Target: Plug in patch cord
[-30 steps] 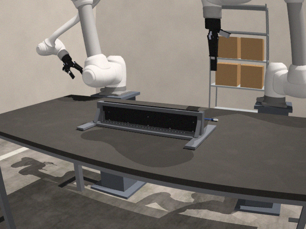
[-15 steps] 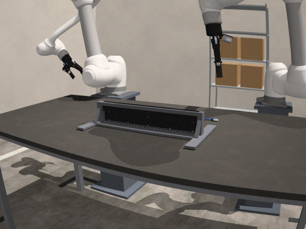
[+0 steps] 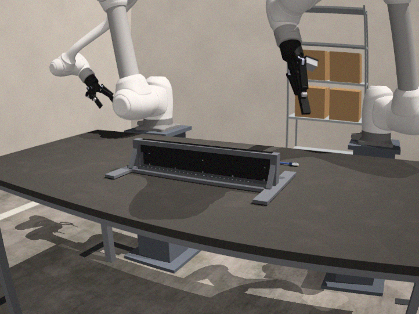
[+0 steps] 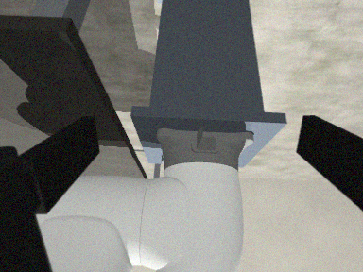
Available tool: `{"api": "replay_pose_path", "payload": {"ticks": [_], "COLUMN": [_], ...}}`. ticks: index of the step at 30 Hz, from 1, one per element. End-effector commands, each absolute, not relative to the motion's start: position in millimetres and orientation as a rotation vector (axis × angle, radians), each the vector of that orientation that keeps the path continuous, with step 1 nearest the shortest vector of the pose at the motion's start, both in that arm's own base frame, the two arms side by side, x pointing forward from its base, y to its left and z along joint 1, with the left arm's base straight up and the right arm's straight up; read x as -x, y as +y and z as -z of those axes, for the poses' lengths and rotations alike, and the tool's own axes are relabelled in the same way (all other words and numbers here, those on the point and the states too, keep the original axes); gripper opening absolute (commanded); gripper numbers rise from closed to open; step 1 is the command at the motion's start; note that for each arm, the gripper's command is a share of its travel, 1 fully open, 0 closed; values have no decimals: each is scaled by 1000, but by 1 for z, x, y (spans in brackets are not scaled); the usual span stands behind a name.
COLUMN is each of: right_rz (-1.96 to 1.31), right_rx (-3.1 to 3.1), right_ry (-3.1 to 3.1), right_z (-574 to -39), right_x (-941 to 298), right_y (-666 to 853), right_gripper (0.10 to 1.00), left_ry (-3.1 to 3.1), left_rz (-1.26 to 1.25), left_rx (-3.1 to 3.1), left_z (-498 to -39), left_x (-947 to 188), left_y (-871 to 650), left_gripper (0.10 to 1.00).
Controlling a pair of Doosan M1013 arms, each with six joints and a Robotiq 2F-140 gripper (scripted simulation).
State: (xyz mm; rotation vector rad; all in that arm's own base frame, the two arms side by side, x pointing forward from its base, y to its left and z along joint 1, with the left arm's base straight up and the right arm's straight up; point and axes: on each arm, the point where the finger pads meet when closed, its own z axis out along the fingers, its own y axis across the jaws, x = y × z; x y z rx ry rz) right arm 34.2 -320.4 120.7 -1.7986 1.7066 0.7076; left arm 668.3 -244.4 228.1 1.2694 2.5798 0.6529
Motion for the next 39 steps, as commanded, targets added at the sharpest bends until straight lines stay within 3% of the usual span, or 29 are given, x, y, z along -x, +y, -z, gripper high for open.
{"api": "replay_pose_path", "payload": {"ticks": [1,21,39], "right_rz": [-707,-707,-707], "right_rx": [1799,1799,1799], "right_ry": [1707,1707,1707], "right_z": [-121,-121,-121], "right_x": [-34,-34,-34], "right_y": [-321,-321,-321], "right_gripper": [1000,1000,1000], "left_ry": [2550,2298,2087], "left_rz": [-733,-635,-155], "left_rx": [-1060,-454,-104], "left_z": [-226,-225,-205], "left_x": [-687,-747,-762], "left_y": [-241,-276,-375], "left_gripper": [99,99,99]}}
